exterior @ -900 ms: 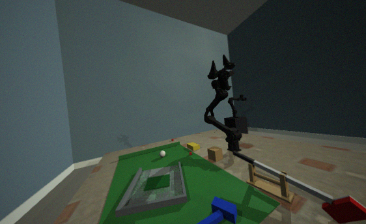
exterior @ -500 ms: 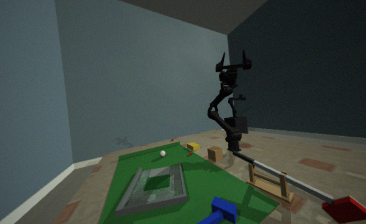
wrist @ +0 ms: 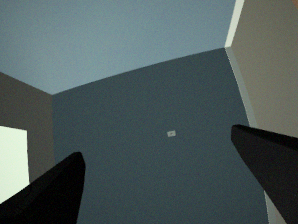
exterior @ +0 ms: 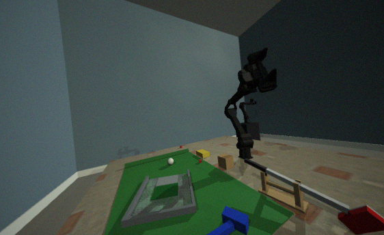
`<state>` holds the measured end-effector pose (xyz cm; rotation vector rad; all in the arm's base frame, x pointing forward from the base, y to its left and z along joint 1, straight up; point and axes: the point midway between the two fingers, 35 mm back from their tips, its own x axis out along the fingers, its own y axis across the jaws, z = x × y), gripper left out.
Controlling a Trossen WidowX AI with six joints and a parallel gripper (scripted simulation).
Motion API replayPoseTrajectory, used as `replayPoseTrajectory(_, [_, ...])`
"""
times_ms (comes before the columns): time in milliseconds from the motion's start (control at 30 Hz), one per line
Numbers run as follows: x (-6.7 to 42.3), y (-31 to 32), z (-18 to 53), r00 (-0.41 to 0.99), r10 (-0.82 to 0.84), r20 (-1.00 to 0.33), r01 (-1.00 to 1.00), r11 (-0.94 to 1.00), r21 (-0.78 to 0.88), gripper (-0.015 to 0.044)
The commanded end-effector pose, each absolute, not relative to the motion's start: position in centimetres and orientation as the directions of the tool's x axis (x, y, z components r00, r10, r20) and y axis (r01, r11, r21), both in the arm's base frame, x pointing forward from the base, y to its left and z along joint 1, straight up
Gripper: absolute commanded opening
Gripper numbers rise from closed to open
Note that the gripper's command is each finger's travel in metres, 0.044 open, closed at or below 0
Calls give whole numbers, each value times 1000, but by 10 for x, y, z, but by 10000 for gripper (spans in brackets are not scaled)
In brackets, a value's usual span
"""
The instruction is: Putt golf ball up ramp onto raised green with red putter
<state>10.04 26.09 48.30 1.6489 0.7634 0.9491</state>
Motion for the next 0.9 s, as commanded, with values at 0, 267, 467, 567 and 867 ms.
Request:
replayPoseTrajectory(0, [130, 298, 421, 514, 854, -81, -292, 263, 919, 440])
replayPoseTrajectory(267, [159, 314, 352, 509, 771, -383, -545, 633, 550, 440])
replayPoseTrajectory(467, [177, 312, 301, 469, 655, -593, -703, 683, 199, 440])
replayPoseTrajectory(567, [185, 307, 276, 434, 582, -688, -776, 629, 43, 440])
replayPoseTrajectory(867, [197, 278, 209, 256, 322, -911, -957, 219, -192, 440])
